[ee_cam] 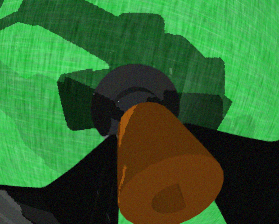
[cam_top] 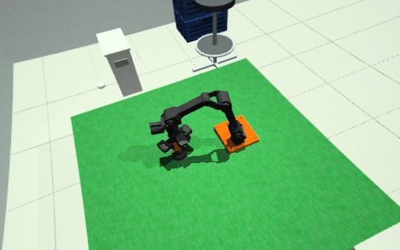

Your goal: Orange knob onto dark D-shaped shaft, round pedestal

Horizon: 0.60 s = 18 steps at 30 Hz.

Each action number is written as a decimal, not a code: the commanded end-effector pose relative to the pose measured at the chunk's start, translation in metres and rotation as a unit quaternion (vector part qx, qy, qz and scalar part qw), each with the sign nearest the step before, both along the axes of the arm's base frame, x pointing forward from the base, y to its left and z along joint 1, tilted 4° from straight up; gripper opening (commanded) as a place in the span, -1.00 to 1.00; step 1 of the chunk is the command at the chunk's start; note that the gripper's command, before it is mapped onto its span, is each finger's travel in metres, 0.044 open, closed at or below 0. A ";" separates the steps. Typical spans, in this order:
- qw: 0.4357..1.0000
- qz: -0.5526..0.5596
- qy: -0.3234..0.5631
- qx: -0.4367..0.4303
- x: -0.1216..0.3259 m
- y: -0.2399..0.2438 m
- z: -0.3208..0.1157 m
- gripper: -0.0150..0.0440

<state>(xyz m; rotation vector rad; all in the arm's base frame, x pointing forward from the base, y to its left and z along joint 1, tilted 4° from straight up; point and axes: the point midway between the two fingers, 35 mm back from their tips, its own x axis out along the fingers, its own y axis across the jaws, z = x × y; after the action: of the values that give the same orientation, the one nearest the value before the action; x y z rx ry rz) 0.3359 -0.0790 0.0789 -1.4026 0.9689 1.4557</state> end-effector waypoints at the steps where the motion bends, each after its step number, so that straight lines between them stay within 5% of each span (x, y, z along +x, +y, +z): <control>1: 1.000 0.001 0.000 0.000 -0.001 0.000 0.000 -0.49; 18: 0.994 0.106 -0.007 -0.002 -0.008 0.001 0.000 -0.49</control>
<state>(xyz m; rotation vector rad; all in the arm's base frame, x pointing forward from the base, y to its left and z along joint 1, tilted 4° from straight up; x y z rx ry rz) 0.3298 -0.0778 0.0804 -1.5382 0.8481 1.5801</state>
